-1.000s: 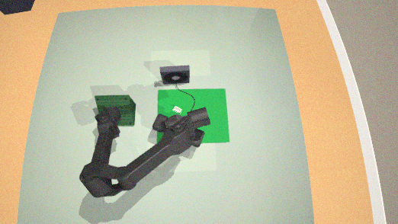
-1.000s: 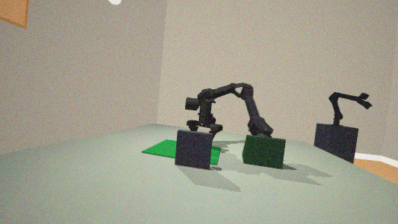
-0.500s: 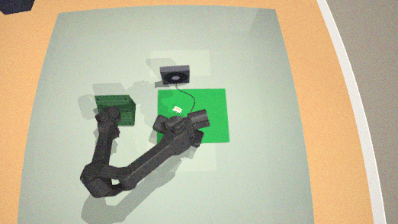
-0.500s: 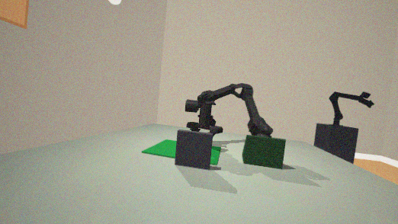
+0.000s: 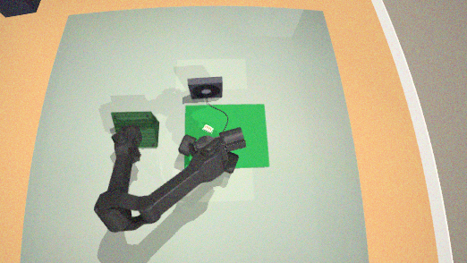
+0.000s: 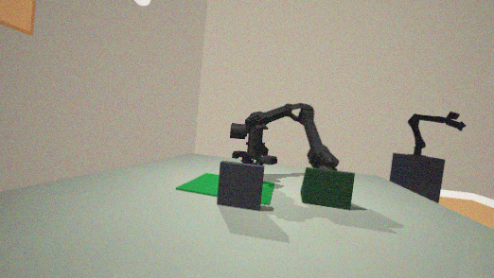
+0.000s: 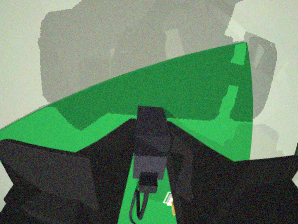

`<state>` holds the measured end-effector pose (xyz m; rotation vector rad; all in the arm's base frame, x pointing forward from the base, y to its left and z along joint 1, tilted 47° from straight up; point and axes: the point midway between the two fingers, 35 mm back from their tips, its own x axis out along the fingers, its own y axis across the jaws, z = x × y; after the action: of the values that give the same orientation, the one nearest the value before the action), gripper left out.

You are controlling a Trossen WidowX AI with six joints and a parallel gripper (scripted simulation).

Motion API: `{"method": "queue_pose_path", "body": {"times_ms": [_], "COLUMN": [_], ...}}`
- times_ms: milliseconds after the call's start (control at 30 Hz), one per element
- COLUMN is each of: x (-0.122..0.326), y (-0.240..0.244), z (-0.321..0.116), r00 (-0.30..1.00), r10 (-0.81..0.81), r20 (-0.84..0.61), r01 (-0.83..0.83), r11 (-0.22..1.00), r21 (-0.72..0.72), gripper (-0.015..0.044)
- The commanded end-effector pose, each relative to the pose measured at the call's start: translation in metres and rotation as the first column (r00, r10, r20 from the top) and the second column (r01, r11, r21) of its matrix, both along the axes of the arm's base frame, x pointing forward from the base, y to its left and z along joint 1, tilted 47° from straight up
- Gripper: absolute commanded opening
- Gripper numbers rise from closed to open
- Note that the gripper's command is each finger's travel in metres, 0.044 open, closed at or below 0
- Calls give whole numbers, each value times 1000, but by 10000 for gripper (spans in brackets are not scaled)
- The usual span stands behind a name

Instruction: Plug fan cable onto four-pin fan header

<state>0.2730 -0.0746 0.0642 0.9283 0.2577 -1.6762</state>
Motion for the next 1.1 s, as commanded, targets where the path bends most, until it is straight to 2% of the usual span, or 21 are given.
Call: {"method": "queue_pose_path", "body": {"times_ms": [0,267,533,800,1067], "x": [5,5,7,8,8], "y": [27,36,50,65,79], "z": [23,29,14,-1,-16], "r00": [1000,1000,956,839,659], "r10": [10,26,213,390,540], "r20": [6,-13,-202,-378,-523], "r01": [-10,-26,-210,-379,-517], "r11": [1000,1000,977,919,831], "r21": [3,2,39,108,206], "gripper": [0,0,0,0,0]}}
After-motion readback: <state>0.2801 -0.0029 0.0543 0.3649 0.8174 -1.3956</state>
